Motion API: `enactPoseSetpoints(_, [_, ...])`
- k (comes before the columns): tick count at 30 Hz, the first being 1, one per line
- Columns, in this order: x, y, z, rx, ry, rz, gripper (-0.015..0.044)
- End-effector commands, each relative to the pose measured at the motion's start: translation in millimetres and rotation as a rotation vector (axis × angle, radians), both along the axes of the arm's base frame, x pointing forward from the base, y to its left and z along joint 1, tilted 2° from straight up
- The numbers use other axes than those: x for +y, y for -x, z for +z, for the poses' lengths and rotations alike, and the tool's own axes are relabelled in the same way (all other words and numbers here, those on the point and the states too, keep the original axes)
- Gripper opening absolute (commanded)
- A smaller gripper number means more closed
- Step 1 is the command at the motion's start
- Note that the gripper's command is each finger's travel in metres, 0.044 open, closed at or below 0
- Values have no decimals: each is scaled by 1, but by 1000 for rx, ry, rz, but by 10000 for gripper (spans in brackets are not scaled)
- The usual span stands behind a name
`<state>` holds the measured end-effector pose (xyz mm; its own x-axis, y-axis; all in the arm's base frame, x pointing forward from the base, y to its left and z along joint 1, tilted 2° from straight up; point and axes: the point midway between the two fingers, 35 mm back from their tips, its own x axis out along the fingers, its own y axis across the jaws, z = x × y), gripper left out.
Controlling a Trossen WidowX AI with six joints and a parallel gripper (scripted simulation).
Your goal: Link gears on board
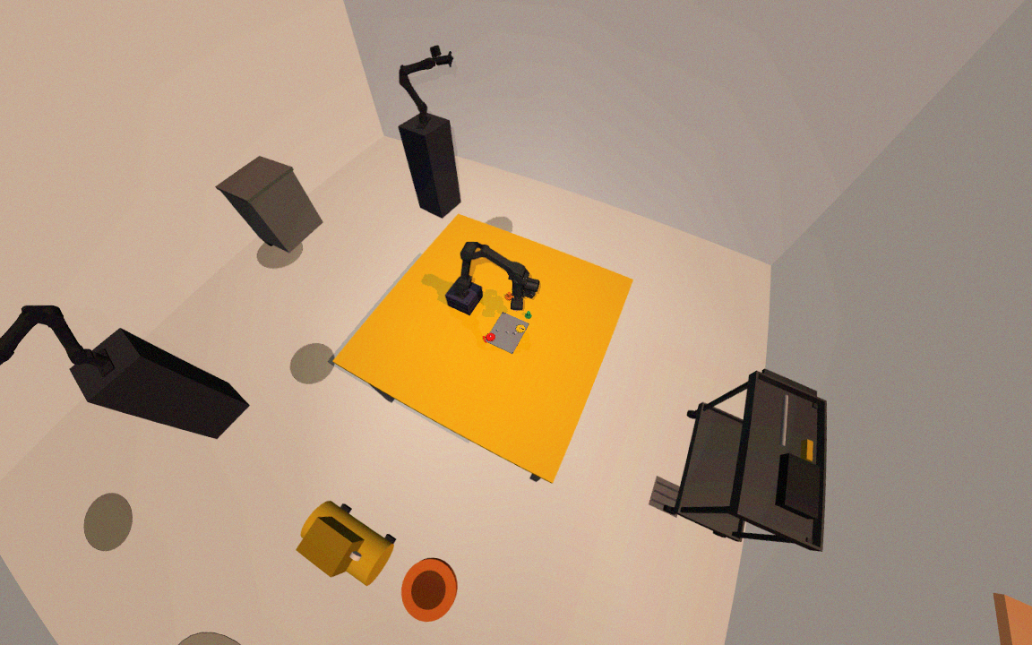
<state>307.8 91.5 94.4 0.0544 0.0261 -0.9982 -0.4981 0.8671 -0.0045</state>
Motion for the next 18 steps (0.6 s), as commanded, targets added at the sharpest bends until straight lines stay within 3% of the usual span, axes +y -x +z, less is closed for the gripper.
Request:
enactPoseSetpoints(1, [-8, 1, -6, 7, -3, 6, 0])
enactPoseSetpoints(18, [-48, 2, -25, 7, 0, 6, 0])
